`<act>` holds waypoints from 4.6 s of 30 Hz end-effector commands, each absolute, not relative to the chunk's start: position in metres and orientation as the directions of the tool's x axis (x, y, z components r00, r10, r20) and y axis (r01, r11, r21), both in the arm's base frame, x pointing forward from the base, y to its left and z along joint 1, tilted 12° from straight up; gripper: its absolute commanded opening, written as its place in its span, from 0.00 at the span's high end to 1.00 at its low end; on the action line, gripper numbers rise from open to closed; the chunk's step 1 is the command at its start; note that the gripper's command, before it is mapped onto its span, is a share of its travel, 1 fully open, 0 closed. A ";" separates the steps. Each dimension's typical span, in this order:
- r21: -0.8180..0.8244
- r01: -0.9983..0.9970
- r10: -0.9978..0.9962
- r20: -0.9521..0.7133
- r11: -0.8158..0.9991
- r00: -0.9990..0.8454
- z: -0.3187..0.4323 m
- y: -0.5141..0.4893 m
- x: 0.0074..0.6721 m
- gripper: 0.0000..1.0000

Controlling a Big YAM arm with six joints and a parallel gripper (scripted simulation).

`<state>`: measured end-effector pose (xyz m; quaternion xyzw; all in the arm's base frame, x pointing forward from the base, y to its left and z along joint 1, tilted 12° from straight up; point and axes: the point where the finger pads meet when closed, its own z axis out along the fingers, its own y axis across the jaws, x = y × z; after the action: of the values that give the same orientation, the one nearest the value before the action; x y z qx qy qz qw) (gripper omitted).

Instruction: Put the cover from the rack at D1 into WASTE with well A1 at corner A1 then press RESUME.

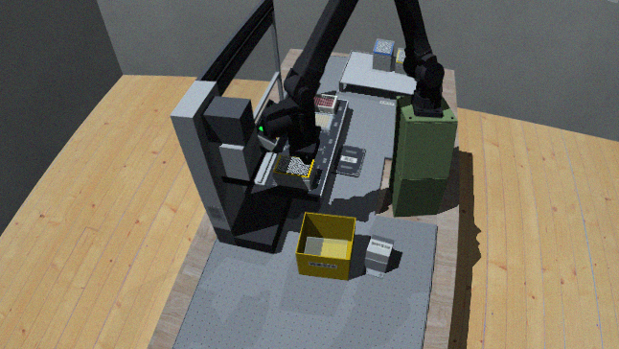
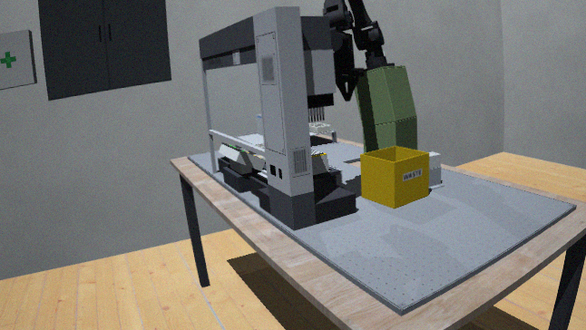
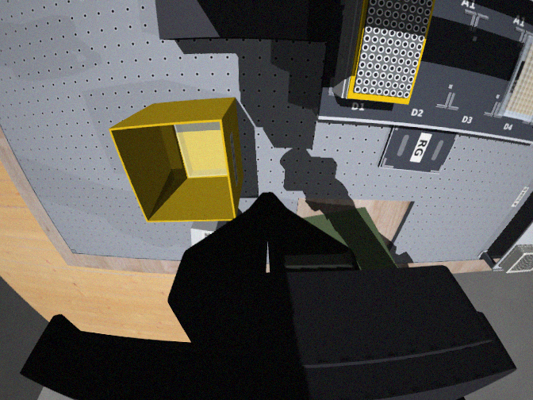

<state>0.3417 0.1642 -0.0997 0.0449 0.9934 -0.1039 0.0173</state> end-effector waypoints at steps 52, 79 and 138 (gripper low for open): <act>-0.157 0.136 0.123 -0.086 0.978 -0.989 -0.101 0.312 0.298 1.00; -0.145 0.204 0.191 -0.099 0.968 -0.976 -0.094 0.315 0.303 1.00; -0.129 0.233 0.219 -0.117 0.964 -0.969 -0.086 0.267 0.296 1.00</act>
<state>0.2747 0.2355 -0.1061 0.1271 0.9857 -0.1082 0.0222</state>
